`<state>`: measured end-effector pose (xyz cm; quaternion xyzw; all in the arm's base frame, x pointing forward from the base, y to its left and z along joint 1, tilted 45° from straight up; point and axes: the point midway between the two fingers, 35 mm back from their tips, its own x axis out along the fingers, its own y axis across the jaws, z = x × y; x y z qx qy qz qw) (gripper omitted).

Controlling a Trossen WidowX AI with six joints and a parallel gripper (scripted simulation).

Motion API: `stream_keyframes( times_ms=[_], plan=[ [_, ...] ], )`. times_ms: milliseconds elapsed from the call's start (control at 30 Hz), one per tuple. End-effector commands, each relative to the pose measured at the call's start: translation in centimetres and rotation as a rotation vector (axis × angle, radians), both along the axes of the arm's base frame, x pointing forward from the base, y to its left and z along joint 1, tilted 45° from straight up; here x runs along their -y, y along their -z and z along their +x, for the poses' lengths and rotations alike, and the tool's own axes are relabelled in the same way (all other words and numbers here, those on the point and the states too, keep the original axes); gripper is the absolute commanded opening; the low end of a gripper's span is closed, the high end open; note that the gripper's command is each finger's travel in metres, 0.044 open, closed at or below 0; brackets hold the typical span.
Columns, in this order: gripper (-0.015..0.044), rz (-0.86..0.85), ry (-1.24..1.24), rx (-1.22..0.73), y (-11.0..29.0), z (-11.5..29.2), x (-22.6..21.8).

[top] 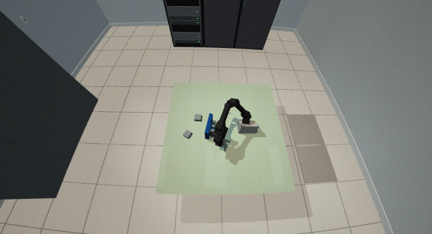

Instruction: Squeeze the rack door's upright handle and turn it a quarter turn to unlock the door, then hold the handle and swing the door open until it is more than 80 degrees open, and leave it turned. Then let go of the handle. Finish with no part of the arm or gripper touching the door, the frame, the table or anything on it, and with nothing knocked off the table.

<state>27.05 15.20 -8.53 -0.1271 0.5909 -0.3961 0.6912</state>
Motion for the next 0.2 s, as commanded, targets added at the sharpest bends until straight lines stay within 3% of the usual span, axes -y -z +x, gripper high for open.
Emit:
stream_keyframes(
  times_ms=[0,167],
  plan=[
    [0.0297,0.008,0.007,0.005,-0.59,0.12,-0.66],
    [0.0297,0.008,0.007,0.005,-1.22,0.11,-1.26]
  ],
)
